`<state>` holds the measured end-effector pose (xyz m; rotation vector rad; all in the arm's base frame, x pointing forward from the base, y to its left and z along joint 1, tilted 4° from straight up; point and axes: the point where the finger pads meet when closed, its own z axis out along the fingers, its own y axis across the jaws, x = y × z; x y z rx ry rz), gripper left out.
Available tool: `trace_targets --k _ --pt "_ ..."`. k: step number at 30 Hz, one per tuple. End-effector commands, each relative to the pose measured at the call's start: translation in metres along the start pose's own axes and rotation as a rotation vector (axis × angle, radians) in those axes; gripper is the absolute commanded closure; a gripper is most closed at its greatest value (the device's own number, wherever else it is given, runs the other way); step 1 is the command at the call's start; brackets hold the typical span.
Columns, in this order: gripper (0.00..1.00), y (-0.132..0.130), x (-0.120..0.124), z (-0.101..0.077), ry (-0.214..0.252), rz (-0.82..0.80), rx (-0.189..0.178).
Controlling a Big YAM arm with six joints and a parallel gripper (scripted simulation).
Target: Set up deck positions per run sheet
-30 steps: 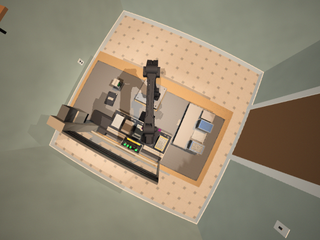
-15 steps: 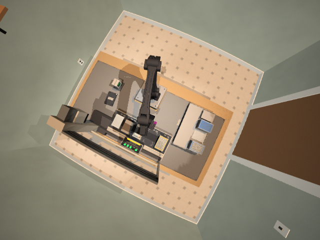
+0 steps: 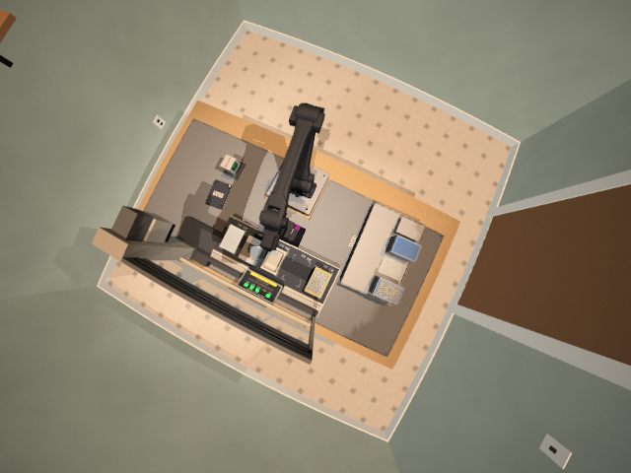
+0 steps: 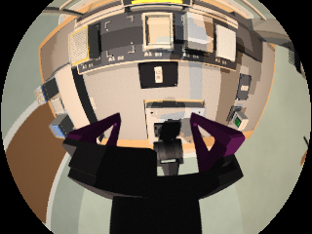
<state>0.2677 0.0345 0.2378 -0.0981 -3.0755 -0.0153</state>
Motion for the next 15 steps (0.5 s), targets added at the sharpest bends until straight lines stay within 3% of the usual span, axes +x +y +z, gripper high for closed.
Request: trace_targets --k 1,3,6,12,15 --pt "0.0 -0.014 0.007 -0.004 -0.004 -0.022 0.001" --pt "0.0 -0.014 0.005 0.001 0.016 -0.022 0.002" --pt "0.0 -0.011 0.0 -0.001 0.001 -0.039 0.001" --pt "0.0 -0.044 0.004 -0.005 -0.004 -0.024 0.002" --pt "0.0 -0.048 0.004 -0.003 0.002 -0.024 -0.001"
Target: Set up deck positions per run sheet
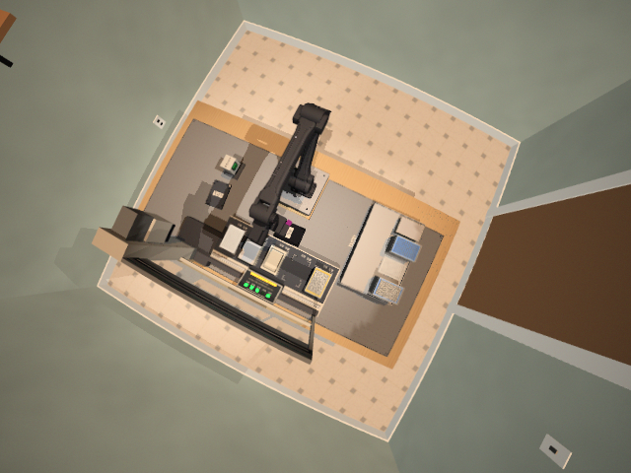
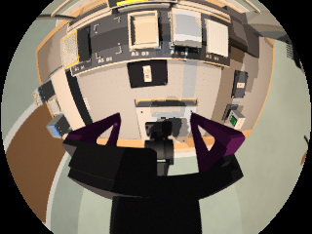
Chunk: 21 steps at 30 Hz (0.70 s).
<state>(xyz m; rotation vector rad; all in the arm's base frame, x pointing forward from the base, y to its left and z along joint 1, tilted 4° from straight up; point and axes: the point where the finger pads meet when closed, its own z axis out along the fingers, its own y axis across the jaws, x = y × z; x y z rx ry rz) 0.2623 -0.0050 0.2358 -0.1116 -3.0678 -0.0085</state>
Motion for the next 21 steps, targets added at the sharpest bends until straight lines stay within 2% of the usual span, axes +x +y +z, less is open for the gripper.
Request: trace_targets --k 1,5,8,11,13,16,21 --pt "0.0 -0.013 0.001 -0.005 -0.004 -0.033 -0.004" --pt "0.0 -0.034 -0.007 -0.009 -0.016 -0.033 0.0" --pt "0.0 -0.036 -0.008 -0.011 -0.021 -0.033 -0.002" --pt "0.0 -0.053 -0.017 -0.023 -0.062 -0.039 0.007" --pt "0.0 -0.064 -0.019 -0.024 -0.069 -0.039 0.01" --pt "0.0 -0.069 -0.02 -0.024 -0.07 -0.039 0.011" --pt "0.0 -0.096 -0.02 -0.023 -0.068 -0.039 0.017"
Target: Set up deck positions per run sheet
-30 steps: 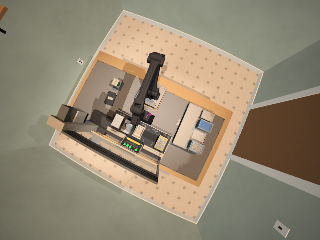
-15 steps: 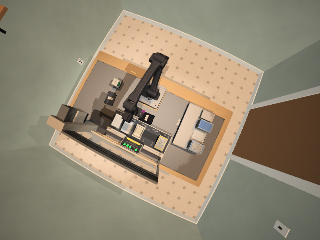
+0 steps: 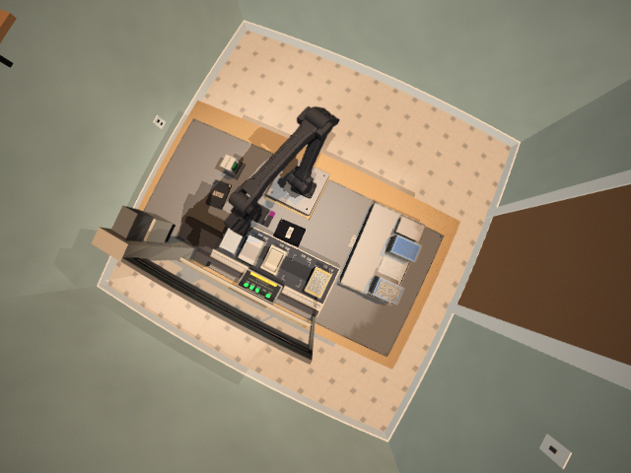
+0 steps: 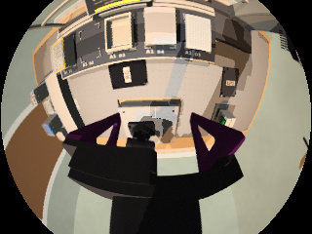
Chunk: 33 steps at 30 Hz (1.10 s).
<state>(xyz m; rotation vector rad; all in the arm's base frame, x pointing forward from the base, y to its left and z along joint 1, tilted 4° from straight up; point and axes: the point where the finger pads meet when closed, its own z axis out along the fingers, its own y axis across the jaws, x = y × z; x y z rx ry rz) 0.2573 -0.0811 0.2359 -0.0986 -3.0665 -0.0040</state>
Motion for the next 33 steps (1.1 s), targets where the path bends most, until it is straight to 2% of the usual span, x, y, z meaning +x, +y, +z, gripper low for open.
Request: trace_targets --k 1,3,4,5,10,12,27,29,30,33 --pt "0.0 -0.025 -0.019 -0.023 -0.069 -0.03 0.015" --pt "0.0 -0.027 -0.019 -0.023 -0.07 -0.03 0.014" --pt "0.0 -0.026 -0.015 -0.017 -0.053 -0.03 0.008" --pt "0.0 -0.024 -0.025 -0.023 -0.07 -0.04 0.014" --pt "0.0 -0.019 -0.052 -0.023 -0.07 -0.037 0.013" --pt "0.0 -0.019 -0.052 -0.023 -0.07 -0.037 0.013" --pt "0.0 -0.016 -0.128 -0.022 -0.071 -0.031 0.01" --pt "0.0 -0.016 -0.128 -0.022 -0.071 -0.031 0.01" --pt "0.0 -0.015 -0.129 -0.022 -0.054 -0.031 0.006" --pt "0.0 -0.014 -0.145 -0.022 -0.061 -0.031 0.006"
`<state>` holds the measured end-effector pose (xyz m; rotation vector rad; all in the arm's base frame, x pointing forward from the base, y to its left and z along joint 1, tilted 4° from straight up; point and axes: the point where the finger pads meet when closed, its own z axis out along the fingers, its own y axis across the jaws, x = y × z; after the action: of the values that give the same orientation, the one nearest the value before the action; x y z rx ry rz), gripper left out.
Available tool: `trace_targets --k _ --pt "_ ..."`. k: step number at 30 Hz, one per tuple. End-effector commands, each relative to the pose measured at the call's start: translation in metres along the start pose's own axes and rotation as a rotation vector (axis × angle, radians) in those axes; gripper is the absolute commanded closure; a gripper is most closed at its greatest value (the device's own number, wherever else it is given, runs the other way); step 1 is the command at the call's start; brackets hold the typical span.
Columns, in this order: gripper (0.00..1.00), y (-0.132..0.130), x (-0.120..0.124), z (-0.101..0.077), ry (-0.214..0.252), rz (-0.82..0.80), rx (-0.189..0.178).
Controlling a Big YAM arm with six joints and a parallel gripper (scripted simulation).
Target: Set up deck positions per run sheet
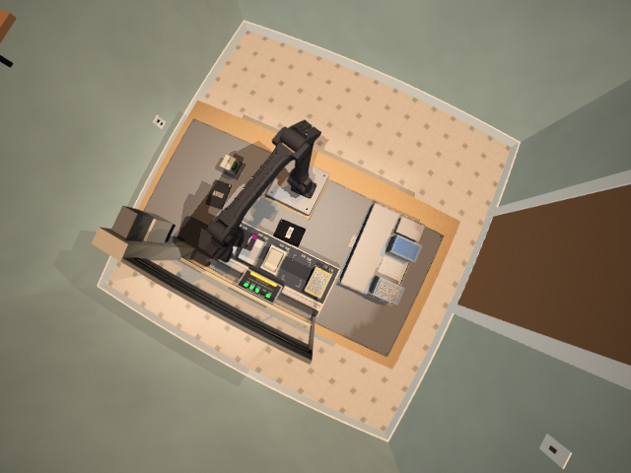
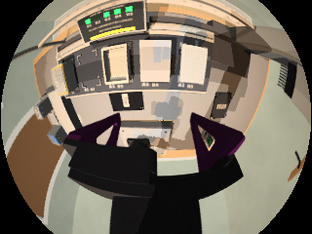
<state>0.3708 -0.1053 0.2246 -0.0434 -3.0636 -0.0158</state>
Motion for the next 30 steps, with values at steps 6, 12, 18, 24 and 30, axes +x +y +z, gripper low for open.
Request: trace_targets --k 6,12,18,24,30 --pt "0.0 0.002 -0.06 -0.025 -0.067 0.005 0.013" --pt "0.0 0.002 -0.074 -0.025 -0.058 0.005 0.011" --pt "0.0 -0.001 -0.065 -0.02 -0.052 0.005 0.01" --pt "0.0 0.002 -0.061 -0.005 -0.029 0.01 0.005" --pt "0.0 0.002 -0.062 0.004 -0.025 0.011 0.004"
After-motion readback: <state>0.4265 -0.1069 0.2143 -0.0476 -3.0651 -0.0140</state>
